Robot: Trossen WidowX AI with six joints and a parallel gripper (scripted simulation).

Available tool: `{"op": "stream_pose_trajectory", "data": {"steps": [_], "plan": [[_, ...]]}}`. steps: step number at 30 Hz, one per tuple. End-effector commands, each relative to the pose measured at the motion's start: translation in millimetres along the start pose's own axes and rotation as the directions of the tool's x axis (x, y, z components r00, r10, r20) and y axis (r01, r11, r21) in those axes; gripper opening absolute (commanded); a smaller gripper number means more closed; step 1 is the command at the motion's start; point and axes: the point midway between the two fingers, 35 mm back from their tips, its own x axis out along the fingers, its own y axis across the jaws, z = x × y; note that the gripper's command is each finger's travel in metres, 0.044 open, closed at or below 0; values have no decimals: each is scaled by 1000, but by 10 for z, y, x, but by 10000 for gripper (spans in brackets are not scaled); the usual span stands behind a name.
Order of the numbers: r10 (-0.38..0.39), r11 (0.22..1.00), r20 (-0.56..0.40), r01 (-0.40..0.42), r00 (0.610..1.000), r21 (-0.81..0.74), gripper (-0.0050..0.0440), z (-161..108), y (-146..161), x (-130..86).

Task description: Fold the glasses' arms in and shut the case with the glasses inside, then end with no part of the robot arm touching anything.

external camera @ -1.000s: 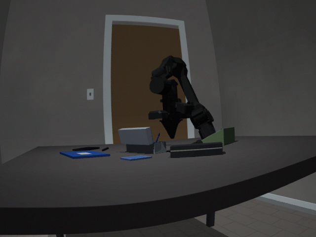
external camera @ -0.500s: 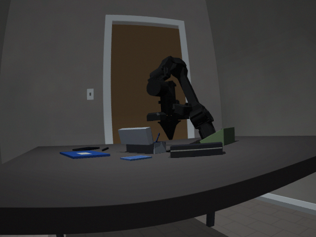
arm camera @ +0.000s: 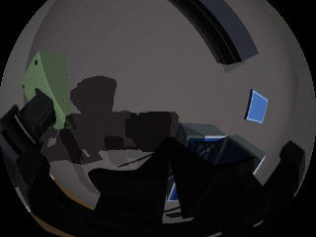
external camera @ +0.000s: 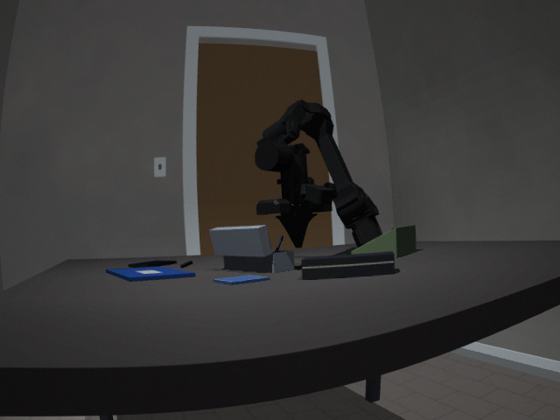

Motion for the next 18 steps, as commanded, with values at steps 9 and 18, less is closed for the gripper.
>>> {"op": "stream_pose_trajectory", "data": {"steps": [9,18], "plan": [[-9,1000,-3,9,1000,2,0,-80,-7,-18],[-9,1000,-3,9,1000,2,0,-140,-7,-19]]}}
